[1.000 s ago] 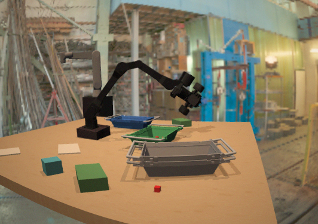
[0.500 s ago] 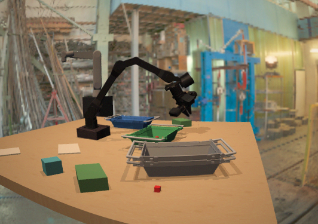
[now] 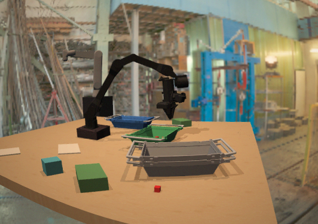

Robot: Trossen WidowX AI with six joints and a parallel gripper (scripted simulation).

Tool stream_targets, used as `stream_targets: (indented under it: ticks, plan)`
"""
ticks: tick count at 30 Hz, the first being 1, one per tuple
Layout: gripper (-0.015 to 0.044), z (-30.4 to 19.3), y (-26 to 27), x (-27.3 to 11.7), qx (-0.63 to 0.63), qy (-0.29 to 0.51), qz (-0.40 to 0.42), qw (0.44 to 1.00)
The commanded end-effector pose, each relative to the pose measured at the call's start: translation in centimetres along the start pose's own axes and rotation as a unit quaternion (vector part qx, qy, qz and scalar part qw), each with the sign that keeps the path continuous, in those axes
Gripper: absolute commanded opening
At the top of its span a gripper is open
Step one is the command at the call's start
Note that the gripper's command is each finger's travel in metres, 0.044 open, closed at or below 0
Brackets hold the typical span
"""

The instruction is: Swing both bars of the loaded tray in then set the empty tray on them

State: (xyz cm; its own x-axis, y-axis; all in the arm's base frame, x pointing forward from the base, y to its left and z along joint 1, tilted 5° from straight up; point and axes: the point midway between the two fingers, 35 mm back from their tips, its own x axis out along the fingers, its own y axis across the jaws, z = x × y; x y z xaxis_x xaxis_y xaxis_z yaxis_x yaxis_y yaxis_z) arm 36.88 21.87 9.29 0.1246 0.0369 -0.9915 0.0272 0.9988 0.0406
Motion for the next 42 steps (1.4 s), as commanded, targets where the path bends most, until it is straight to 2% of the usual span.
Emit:
stream_targets:
  ticks: [1, 10, 25, 32, 42]
  plan:
    - [0.0082, -1.2, -1.6, -0.7, -0.048, 0.023, -0.042, 0.998]
    - [0.0082, -1.2, -1.6, -0.2, -0.048, 0.023, -0.042, 0.998]
    - [0.0082, -1.4, -2.1, 5.3, -0.048, 0.023, -0.043, 0.998]
    - [0.0082, -1.4, -2.2, 5.2, -0.048, 0.023, -0.043, 0.998]
    - [0.0082, -1.1, -4.0, 2.1, -0.048, 0.023, -0.043, 0.998]
